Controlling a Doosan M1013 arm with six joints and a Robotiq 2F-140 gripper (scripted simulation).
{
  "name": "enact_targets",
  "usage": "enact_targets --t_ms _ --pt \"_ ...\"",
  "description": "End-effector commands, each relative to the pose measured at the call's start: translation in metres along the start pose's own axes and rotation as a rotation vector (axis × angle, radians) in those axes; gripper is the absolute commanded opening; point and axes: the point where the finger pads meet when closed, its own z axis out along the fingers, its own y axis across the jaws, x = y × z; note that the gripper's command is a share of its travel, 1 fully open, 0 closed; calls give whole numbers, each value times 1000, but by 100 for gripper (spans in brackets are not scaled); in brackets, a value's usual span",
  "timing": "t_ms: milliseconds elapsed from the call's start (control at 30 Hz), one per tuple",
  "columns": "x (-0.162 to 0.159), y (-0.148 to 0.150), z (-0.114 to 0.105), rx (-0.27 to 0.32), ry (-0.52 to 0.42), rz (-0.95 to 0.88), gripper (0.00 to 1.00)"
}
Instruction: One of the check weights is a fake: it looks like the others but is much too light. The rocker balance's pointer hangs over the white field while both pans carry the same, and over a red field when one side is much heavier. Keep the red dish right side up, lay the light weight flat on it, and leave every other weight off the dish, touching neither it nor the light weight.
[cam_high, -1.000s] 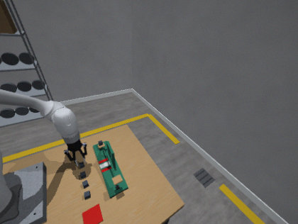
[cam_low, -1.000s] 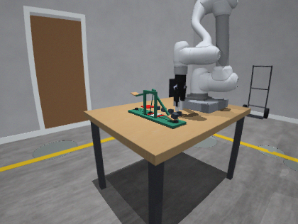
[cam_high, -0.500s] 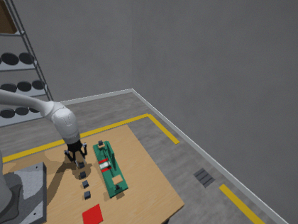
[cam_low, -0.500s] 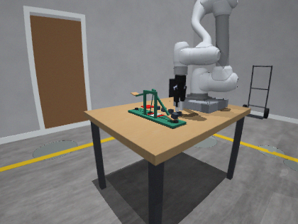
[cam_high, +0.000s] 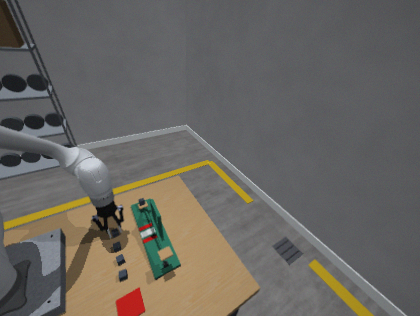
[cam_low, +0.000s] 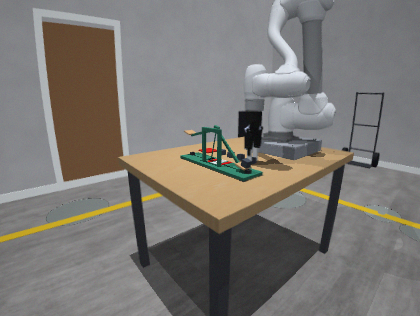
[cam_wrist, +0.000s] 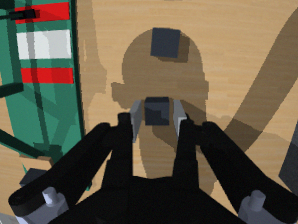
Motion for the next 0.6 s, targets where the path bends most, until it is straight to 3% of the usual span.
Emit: enact_targets --t_ms 0,567 --pt "0 0 5 0 0 0 35" --pt "0 0 9 0 0 0 35"
